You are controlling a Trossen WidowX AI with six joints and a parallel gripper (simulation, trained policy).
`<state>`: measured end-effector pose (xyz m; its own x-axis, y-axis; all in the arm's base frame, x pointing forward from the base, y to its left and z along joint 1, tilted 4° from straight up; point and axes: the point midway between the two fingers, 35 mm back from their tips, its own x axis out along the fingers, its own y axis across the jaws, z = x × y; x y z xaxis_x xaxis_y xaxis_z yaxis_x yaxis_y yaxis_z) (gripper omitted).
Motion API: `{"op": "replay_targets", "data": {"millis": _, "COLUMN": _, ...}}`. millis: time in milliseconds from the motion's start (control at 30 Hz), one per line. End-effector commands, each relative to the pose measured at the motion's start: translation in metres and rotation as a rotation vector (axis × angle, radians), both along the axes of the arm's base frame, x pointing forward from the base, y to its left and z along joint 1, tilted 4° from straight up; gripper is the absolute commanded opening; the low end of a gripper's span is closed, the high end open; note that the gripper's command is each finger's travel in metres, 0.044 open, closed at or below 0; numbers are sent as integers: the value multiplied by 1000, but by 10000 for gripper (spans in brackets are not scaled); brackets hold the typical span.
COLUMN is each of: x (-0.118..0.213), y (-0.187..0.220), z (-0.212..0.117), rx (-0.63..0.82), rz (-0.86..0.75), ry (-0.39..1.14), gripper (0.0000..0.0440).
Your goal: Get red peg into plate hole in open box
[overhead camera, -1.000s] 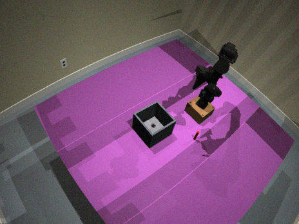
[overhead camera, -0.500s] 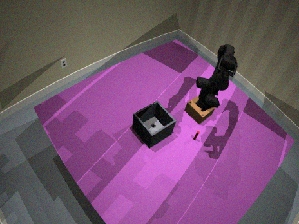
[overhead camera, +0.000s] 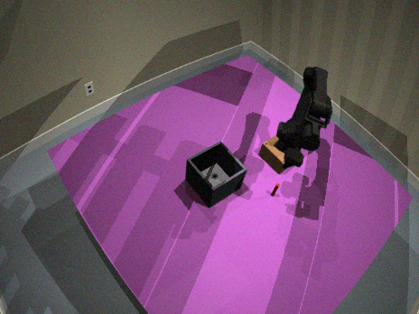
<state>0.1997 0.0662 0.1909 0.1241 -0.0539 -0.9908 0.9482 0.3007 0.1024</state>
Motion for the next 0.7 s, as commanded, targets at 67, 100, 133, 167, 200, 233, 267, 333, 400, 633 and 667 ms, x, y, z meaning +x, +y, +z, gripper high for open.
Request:
{"op": "replay_targets", "data": {"millis": 67, "x": -6, "y": 10, "z": -21, "rx": 5, "rz": -64, "ry": 68, "gripper": 431}}
{"op": "replay_targets", "data": {"millis": 100, "x": -6, "y": 12, "z": -25, "rx": 4, "rz": -71, "ry": 79, "gripper": 431}}
{"op": "replay_targets", "data": {"millis": 133, "x": -7, "y": 13, "z": -28, "rx": 3, "rz": -77, "ry": 88, "gripper": 431}}
{"op": "replay_targets", "data": {"millis": 167, "x": -8, "y": 14, "z": -32, "rx": 1, "rz": -82, "ry": 98, "gripper": 431}}
{"op": "replay_targets", "data": {"millis": 200, "x": -9, "y": 16, "z": -35, "rx": -1, "rz": -86, "ry": 107, "gripper": 431}}
{"op": "replay_targets", "data": {"millis": 233, "x": -10, "y": 17, "z": -38, "rx": -3, "rz": -90, "ry": 116, "gripper": 431}}
{"op": "replay_targets", "data": {"millis": 267, "x": -11, "y": 18, "z": -42, "rx": -6, "rz": -93, "ry": 125, "gripper": 431}}
{"op": "replay_targets", "data": {"millis": 333, "x": -13, "y": 19, "z": -48, "rx": -11, "rz": -96, "ry": 142, "gripper": 431}}
{"op": "replay_targets", "data": {"millis": 400, "x": -15, "y": 21, "z": -55, "rx": -17, "rz": -98, "ry": 157, "gripper": 431}}
{"op": "replay_targets", "data": {"millis": 633, "x": -19, "y": 24, "z": -76, "rx": -39, "rz": -92, "ry": 199, "gripper": 435}}
{"op": "replay_targets", "data": {"millis": 667, "x": -19, "y": 24, "z": -79, "rx": -42, "rz": -90, "ry": 204, "gripper": 436}}
